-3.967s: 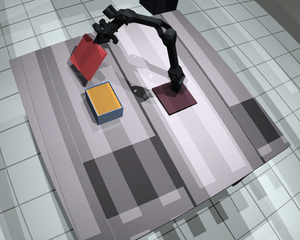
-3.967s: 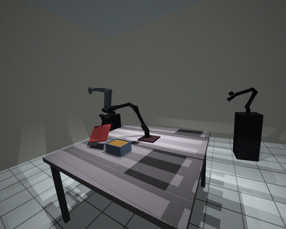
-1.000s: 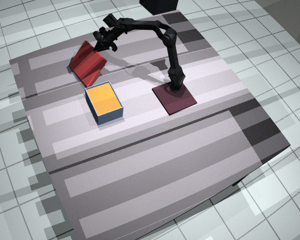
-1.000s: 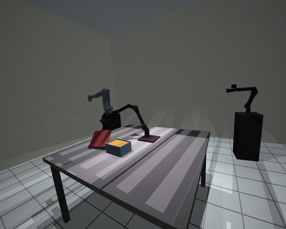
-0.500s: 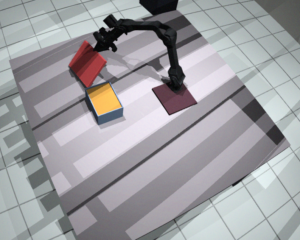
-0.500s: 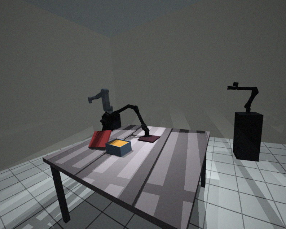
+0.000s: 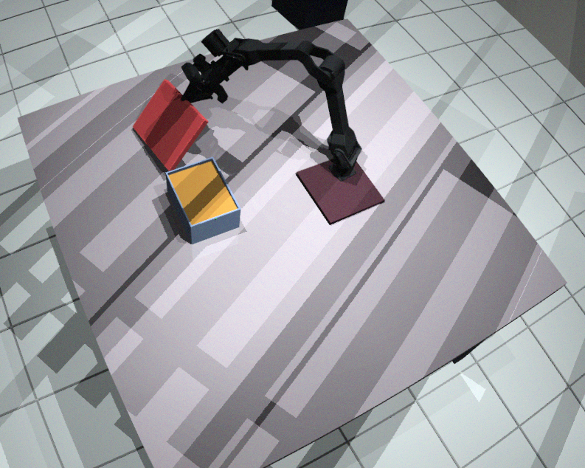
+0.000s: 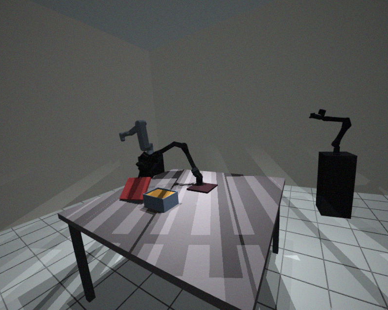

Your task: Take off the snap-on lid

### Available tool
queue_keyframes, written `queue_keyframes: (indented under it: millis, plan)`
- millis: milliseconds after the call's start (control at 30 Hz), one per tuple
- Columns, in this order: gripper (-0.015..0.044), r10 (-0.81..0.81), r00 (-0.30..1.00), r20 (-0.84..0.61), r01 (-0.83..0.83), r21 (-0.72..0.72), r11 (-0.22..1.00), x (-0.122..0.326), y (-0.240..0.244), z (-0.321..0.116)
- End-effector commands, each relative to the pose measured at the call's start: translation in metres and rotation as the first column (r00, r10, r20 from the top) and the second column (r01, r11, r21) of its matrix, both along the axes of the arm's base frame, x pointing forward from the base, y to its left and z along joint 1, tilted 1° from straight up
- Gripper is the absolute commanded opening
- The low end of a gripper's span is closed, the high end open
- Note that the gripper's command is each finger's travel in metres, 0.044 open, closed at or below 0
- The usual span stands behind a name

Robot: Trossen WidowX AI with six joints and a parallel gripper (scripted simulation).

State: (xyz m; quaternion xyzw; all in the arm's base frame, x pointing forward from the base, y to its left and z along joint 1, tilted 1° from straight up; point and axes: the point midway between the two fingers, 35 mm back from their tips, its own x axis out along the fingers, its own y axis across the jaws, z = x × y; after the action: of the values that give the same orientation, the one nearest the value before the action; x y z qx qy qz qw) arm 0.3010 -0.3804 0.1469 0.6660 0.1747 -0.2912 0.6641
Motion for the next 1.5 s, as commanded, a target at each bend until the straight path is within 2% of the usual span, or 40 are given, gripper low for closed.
queue_keyframes:
  millis: [0,1467]
  plan:
    - [0.0,-0.007,1.0,-0.029,0.008,0.038,0.999,-0.002,0.002,-0.023]
    - [0.0,-0.007,1.0,-0.029,0.008,0.038,0.999,-0.003,0.002,-0.058]
